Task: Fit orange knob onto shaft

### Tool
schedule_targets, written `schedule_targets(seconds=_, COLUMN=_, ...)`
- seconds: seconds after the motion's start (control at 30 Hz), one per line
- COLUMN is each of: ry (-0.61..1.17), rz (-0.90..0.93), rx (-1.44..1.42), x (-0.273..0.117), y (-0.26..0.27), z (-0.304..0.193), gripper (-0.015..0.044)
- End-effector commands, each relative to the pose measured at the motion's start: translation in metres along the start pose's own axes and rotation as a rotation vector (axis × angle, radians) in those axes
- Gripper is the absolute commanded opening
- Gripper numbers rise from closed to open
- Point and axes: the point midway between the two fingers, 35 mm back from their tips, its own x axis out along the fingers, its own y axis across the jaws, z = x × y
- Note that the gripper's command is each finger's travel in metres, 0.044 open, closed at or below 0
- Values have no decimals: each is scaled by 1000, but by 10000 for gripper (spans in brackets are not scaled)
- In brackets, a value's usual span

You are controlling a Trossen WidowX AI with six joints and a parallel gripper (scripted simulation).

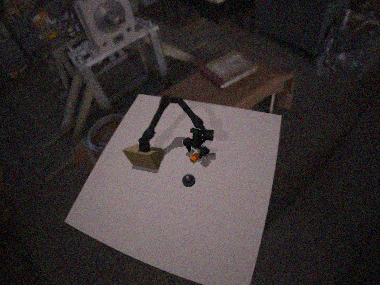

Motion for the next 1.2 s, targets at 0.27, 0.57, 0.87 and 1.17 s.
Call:
schedule_targets(seconds=0.27, ry=4, rz=8, rx=3, x=21, y=1, z=6, gripper=440)
schedule_targets(seconds=0.57, ry=3, rz=8, rx=3, x=31, y=2, z=9, gripper=414)
schedule_targets(seconds=0.87, ry=3, rz=8, rx=3, x=31, y=2, z=9, gripper=240)
schedule_targets(seconds=1.17, ry=3, rz=8, rx=3, x=31, y=2, z=9, gripper=213)
